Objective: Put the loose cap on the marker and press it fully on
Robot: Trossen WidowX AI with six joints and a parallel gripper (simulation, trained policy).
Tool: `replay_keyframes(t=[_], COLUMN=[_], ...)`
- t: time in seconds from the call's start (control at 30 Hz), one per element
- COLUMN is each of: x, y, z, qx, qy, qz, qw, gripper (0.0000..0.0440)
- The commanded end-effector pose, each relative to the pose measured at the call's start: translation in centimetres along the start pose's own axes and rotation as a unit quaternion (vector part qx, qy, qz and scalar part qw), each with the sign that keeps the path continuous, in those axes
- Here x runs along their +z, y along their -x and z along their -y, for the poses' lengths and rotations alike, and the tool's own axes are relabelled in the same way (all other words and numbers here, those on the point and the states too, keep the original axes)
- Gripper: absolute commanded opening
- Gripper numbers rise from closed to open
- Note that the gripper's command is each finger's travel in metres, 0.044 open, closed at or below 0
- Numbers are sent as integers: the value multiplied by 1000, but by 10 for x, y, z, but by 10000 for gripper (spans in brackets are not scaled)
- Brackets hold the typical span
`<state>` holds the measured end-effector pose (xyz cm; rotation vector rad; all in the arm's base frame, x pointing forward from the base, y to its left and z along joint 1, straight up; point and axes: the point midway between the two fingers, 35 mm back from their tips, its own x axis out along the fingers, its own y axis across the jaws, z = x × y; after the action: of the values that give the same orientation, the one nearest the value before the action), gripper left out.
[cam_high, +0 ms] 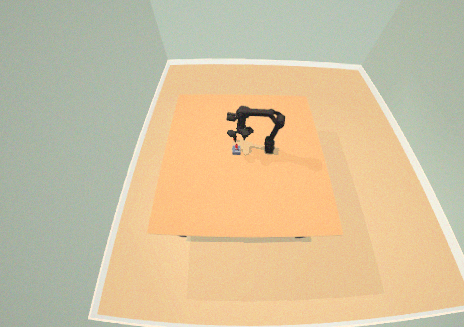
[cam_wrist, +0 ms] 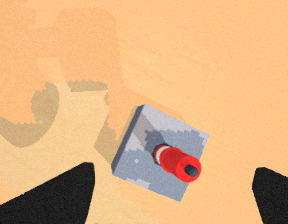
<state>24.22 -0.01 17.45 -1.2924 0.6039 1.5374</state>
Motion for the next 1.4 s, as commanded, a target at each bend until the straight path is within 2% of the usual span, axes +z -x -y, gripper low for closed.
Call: replay_keyframes(t=[0.0, 0.73, 1.37], x=[-14, -79, -121], y=[3, 3, -13], z=[-2, -17, -20], qx=[5, 49, 89], qy=[-2, -15, 13], qz=[-13, -58, -85], qw=[1000, 997, 992], gripper=[331, 329, 309])
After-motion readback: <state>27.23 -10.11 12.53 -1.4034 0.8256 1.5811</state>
